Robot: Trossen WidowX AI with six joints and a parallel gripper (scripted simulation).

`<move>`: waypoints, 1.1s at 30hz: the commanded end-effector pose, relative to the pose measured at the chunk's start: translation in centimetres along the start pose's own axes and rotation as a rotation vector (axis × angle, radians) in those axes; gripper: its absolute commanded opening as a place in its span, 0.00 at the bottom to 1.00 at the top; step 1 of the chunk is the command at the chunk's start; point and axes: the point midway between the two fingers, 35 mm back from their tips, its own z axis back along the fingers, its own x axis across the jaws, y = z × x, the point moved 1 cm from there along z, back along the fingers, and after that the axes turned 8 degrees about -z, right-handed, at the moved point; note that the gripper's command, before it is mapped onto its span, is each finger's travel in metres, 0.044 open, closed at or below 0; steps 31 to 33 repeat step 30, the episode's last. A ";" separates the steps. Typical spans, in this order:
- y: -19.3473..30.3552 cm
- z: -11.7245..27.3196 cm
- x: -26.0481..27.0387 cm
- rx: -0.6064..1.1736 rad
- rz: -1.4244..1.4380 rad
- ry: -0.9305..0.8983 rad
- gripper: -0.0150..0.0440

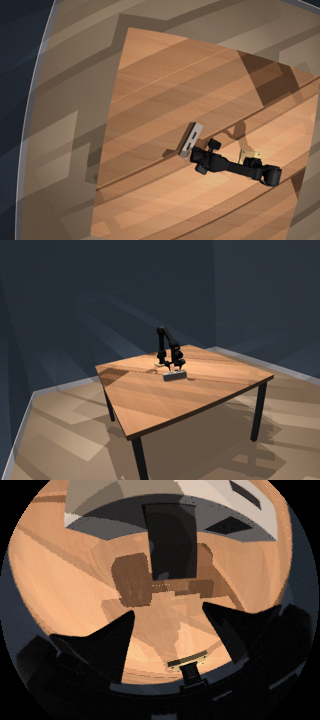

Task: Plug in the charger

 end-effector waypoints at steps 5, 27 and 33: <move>-0.9 4.3 0.2 -0.365 -0.066 -0.011 1.00; -1.0 7.4 0.2 -0.595 -0.133 -0.056 1.00; -1.0 7.4 0.2 -0.595 -0.133 -0.056 1.00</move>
